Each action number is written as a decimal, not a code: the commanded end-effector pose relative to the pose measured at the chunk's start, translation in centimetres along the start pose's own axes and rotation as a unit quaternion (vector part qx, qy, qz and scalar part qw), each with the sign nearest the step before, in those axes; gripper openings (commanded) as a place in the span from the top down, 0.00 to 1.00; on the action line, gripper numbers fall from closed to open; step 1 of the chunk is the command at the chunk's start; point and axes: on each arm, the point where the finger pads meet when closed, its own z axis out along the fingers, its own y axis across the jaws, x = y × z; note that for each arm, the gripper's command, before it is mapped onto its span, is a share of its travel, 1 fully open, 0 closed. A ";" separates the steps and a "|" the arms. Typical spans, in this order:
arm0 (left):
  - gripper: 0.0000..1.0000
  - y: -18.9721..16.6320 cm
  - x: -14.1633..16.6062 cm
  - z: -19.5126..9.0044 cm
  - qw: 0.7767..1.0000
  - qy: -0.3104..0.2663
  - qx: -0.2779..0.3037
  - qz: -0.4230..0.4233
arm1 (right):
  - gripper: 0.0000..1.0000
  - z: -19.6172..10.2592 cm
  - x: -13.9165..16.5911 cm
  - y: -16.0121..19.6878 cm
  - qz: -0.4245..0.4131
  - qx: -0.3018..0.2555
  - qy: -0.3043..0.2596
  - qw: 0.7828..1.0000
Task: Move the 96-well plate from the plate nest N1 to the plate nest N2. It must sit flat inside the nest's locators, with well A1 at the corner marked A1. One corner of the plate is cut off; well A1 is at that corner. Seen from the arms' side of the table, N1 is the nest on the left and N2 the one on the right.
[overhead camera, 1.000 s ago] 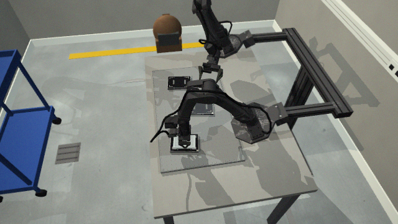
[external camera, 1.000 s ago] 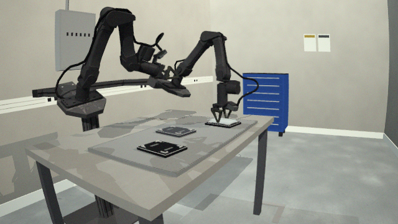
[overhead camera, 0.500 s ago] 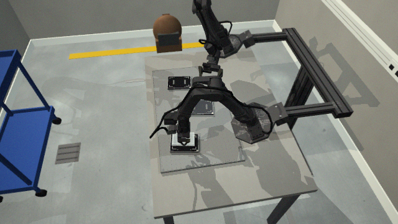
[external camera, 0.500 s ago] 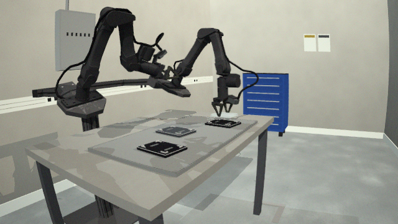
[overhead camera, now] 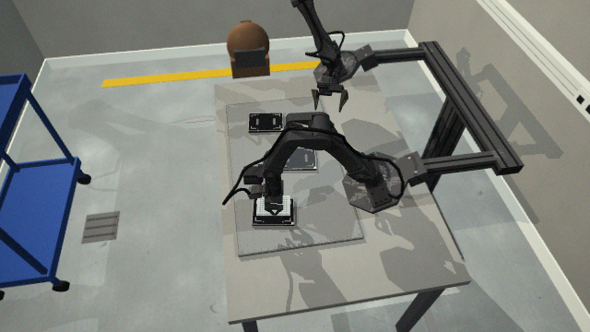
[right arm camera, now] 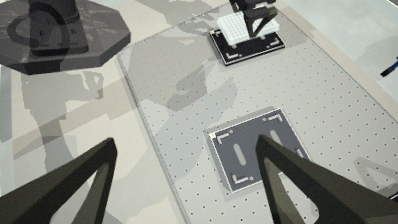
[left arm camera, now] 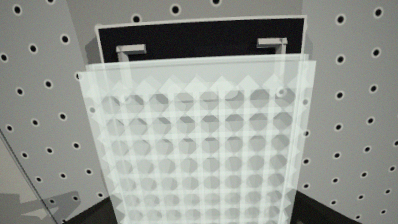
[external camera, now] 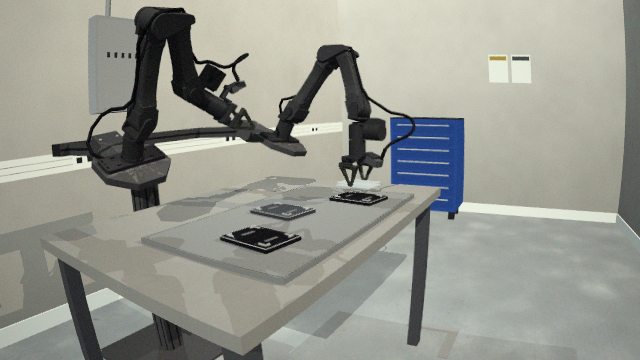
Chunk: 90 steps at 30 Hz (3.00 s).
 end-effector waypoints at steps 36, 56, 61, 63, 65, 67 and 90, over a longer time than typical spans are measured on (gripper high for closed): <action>0.20 -15.4 4.9 -0.4 0.998 -0.015 -0.019 -0.056 | 0.00 -17.4 4.4 -5.4 -0.018 0.074 0.015 0.997; 0.20 -28.1 9.3 -0.5 1.000 -0.007 0.003 -0.007 | 0.00 -17.5 4.2 -4.9 -0.015 0.063 0.010 0.998; 0.20 -28.2 9.0 -0.8 1.000 -0.011 0.007 -0.008 | 0.00 -17.5 4.2 -4.9 -0.015 0.063 0.010 0.998; 0.20 -28.9 8.8 -0.6 1.000 -0.015 0.013 -0.006 | 0.00 -17.5 4.2 -4.9 -0.015 0.063 0.010 0.998; 0.20 -29.2 8.4 0.1 1.000 -0.019 0.017 -0.012 | 0.00 -17.5 4.2 -4.9 -0.015 0.063 0.010 0.998; 0.20 -28.7 8.7 0.4 1.000 -0.012 0.007 -0.013 | 0.00 -17.5 4.2 -4.9 -0.015 0.063 0.010 0.998; 0.20 -28.8 8.6 1.5 1.000 -0.016 0.016 -0.009 | 0.00 -17.4 4.2 -5.0 -0.014 0.066 0.011 0.998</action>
